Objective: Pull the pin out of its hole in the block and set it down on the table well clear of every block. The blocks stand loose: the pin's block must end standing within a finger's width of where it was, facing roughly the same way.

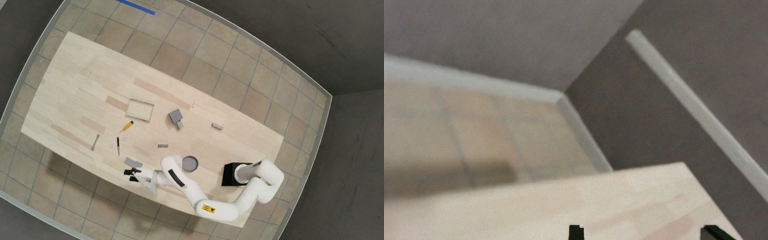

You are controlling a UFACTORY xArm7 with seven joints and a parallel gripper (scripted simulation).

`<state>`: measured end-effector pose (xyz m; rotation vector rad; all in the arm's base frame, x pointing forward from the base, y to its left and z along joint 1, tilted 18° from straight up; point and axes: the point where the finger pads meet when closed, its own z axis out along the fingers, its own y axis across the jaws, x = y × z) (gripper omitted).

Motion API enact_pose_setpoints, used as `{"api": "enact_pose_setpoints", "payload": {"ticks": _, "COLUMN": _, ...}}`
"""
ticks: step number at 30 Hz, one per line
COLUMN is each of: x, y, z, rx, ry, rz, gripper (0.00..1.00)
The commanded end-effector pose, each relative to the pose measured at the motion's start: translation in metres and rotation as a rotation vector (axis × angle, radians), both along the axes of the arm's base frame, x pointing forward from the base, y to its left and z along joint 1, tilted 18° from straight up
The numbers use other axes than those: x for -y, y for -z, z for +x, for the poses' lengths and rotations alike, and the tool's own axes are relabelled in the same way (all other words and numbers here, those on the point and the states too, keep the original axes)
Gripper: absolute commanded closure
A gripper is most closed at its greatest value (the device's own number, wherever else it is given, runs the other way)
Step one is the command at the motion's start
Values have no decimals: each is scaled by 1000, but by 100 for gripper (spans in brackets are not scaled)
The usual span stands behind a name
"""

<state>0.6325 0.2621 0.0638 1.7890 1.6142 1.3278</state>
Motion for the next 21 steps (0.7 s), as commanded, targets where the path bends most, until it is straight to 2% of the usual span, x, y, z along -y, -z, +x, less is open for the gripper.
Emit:
{"api": "enact_pose_setpoints", "payload": {"ticks": 1, "x": 51, "y": 6, "z": 2, "rx": -42, "ry": -120, "rz": -247, "gripper": 34}}
{"api": "enact_pose_setpoints", "payload": {"ticks": 4, "x": 86, "y": 11, "z": -2, "rx": -75, "ry": -174, "rz": -375, "gripper": 34}}
{"api": "enact_pose_setpoints", "payload": {"ticks": 6, "x": 86, "y": 11, "z": -2, "rx": -75, "ry": -174, "rz": -375, "gripper": 34}}
{"api": "enact_pose_setpoints", "payload": {"ticks": 7, "x": 98, "y": 12, "z": -4, "rx": -100, "ry": -214, "rz": -460, "gripper": 34}}
{"api": "enact_pose_setpoints", "payload": {"ticks": 10, "x": 134, "y": 16, "z": -12, "rx": -147, "ry": -267, "rz": -573, "gripper": 34}}
{"api": "enact_pose_setpoints", "payload": {"ticks": 16, "x": 205, "y": 19, "z": -36, "rx": -272, "ry": -385, "rz": -787, "gripper": 34}}
{"api": "enact_pose_setpoints", "payload": {"ticks": 21, "x": 257, "y": 16, "z": -62, "rx": -403, "ry": -489, "rz": -936, "gripper": 34}}
